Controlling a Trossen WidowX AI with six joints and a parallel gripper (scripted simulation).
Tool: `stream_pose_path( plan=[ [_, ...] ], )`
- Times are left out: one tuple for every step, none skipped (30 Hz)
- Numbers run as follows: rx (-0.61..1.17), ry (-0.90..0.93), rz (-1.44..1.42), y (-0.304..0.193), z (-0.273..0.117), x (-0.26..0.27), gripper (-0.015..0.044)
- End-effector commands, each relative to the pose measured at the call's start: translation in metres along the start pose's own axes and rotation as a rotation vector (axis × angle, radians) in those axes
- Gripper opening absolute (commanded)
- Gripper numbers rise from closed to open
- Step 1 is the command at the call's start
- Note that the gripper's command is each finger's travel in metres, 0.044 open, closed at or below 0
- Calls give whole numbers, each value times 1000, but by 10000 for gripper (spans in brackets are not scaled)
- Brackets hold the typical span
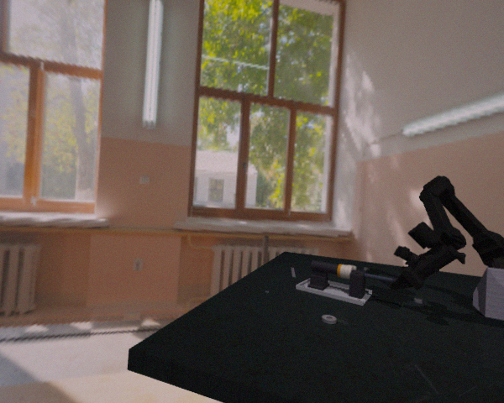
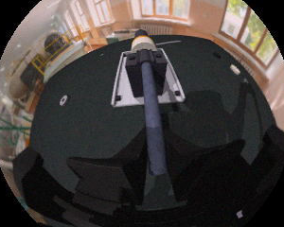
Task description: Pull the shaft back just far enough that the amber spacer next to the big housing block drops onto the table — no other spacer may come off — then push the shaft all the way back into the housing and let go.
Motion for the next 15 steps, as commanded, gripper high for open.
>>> stream_pose_path(
  plan=[
    [-2, -1, 4, -1, -1, 0, 0],
    [-2, -1, 4, -1, -1, 0, 0],
    [-2, -1, 4, -1, -1, 0, 0],
    [-2, -1, 4, -1, -1, 0, 0],
    [-2, -1, 4, -1, -1, 0, 0],
    [-2, -1, 4, -1, -1, 0, 0],
    [-2, -1, 4, -1, -1, 0, 0],
    [-2, -1, 4, -1, -2, 0, 0],
    [-2, -1, 4, -1, -2, 0, 0],
    [-2, -1, 4, -1, -2, 0, 0],
    [-2, -1, 4, -1, -2, 0, 0],
    [-2, -1, 4, -1, -2, 0, 0],
    [-2, -1, 4, -2, -2, 0, 0],
    [-1, -1, 4, -2, -2, 0, 0],
    [-1, -1, 4, -2, -2, 0, 0]
  ],
)
Point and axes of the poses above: the point midway between the two fingers, 35 mm back from their tips, its own z axis out along the fingers, its own x axis across the jaws, y = z × x, the point moved 9 cm from there along -z, back along the fingers, and after that the axes turned 5 degrees about z, right-handed, at the moved point
